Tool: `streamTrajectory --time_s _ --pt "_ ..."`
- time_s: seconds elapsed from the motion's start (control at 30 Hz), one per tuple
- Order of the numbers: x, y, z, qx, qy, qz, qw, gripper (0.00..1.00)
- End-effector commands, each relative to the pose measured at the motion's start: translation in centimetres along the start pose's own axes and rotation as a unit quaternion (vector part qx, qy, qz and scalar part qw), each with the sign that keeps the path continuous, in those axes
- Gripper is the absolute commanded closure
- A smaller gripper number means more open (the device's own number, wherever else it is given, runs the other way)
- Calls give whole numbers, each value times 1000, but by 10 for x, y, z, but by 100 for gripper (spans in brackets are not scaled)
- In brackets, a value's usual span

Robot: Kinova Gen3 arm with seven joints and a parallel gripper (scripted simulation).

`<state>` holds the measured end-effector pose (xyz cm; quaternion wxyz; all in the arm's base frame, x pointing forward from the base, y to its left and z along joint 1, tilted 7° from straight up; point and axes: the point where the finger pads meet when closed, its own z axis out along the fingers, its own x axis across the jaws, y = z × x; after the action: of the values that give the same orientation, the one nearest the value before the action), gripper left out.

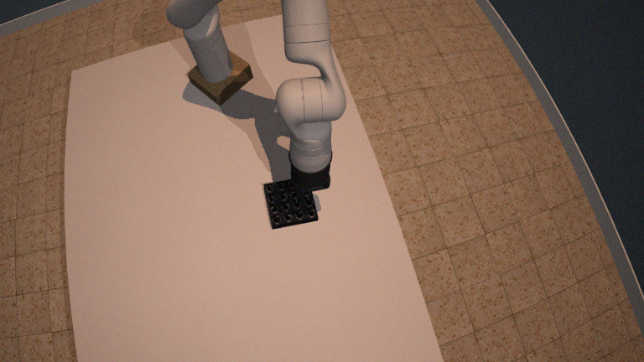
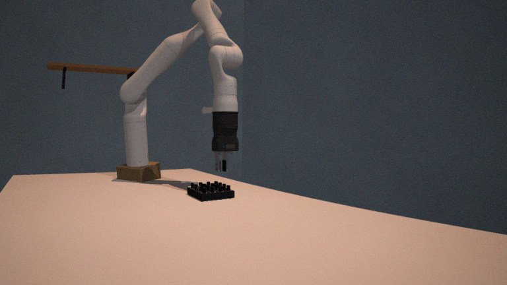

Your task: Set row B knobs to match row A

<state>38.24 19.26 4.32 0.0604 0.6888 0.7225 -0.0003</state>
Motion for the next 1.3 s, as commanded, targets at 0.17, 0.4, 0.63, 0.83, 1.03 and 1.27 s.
streamTrajectory --time_s 0.17,0.4,0.63,0.83,1.03,1.27 --pt "-1 0 11 0 1 0 1000 54" --pt "-1 0 19 0 1 0 1000 54" --pt "-1 0 25 0 1 0 1000 54" --pt "-1 -1 27 0 1 0 1000 54" --pt "-1 -1 27 0 1 0 1000 54" --pt "-1 -1 28 0 1 0 1000 54"
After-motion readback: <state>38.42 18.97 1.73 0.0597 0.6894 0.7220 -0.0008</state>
